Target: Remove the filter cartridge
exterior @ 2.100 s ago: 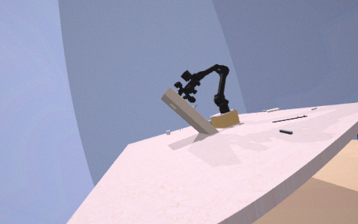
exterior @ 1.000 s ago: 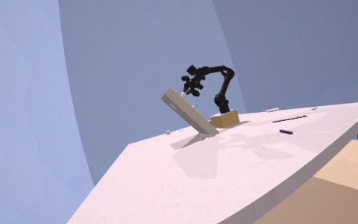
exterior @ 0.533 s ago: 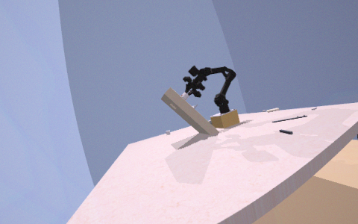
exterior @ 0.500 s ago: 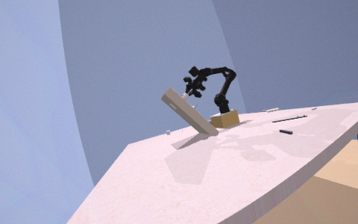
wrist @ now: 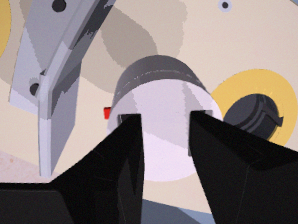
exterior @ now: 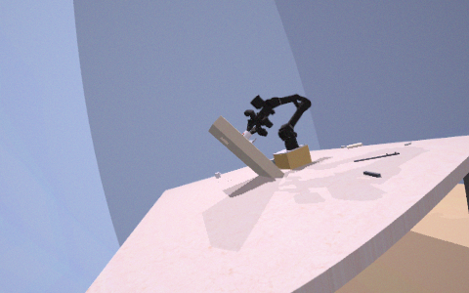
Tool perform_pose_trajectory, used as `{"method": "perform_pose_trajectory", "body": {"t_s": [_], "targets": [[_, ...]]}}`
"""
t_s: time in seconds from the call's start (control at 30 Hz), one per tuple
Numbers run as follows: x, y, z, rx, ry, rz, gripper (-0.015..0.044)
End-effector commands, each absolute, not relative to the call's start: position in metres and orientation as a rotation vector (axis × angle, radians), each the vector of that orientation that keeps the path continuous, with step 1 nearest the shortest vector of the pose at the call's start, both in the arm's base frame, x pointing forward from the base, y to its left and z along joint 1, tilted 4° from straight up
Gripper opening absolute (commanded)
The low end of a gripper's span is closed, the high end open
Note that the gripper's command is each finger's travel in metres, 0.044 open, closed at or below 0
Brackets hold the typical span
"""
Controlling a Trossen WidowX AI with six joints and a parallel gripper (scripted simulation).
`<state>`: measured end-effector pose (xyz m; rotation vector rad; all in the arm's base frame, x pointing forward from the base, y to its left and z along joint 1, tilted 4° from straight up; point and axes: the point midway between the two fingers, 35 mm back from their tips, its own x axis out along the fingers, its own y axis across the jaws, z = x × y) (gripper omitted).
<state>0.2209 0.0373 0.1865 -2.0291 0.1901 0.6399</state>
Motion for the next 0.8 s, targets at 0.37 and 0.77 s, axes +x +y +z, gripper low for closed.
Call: {"method": "perform_pose_trajectory", "body": {"t_s": [0.37,0.77], "targets": [[0.221,0.037,0.187,-2.029,0.19,0.64,0.0098],[0.238,0.04,0.23,-2.028,0.188,0.623,0.0098]]}}
